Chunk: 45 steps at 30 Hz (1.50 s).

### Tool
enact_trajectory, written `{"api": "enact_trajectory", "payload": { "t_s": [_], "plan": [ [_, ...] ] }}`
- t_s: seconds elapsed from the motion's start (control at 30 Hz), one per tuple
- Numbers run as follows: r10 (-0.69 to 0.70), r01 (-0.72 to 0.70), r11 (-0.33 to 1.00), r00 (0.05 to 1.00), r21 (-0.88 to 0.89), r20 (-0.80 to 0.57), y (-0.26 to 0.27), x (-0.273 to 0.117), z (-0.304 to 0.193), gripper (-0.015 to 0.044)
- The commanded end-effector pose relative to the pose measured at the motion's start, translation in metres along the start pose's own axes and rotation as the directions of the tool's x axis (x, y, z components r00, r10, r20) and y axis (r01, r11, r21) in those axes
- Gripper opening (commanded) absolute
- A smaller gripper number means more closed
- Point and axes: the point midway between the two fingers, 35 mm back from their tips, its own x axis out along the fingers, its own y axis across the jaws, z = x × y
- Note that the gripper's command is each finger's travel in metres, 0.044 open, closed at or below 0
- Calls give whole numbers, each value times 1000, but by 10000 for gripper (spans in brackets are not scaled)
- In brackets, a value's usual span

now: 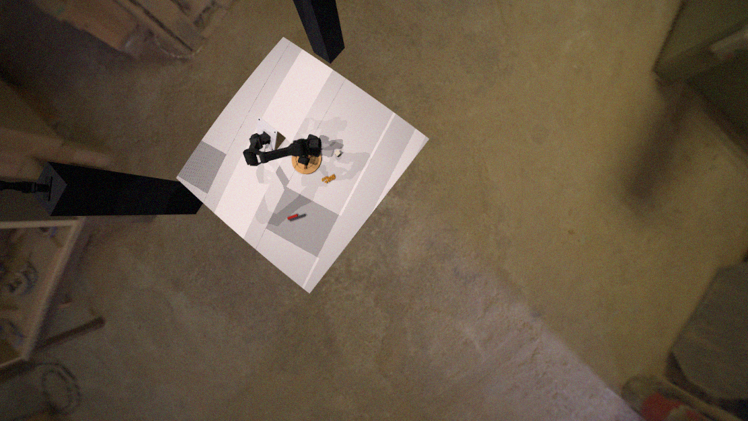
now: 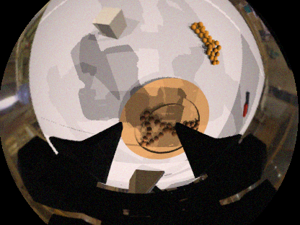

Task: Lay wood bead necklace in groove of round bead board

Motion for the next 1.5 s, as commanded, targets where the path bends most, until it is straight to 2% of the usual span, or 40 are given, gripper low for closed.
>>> {"api": "enact_trajectory", "payload": {
  "t_s": [0.0, 0.17, 1.27, 1.4, 1.47],
  "plan": [
    [6, -5, 992, 1000, -125, 5, 0, -18, -16, 256],
    [5, -5, 988, 1000, -153, 5, -1, -21, -19, 125],
    [4, -3, 988, 1000, -152, 5, -1, 19, -19, 120],
    [9, -9, 989, 1000, -150, 5, 0, 17, -19, 15],
    [9, -9, 989, 1000, -150, 5, 0, 17, -19, 0]
  ]
}}
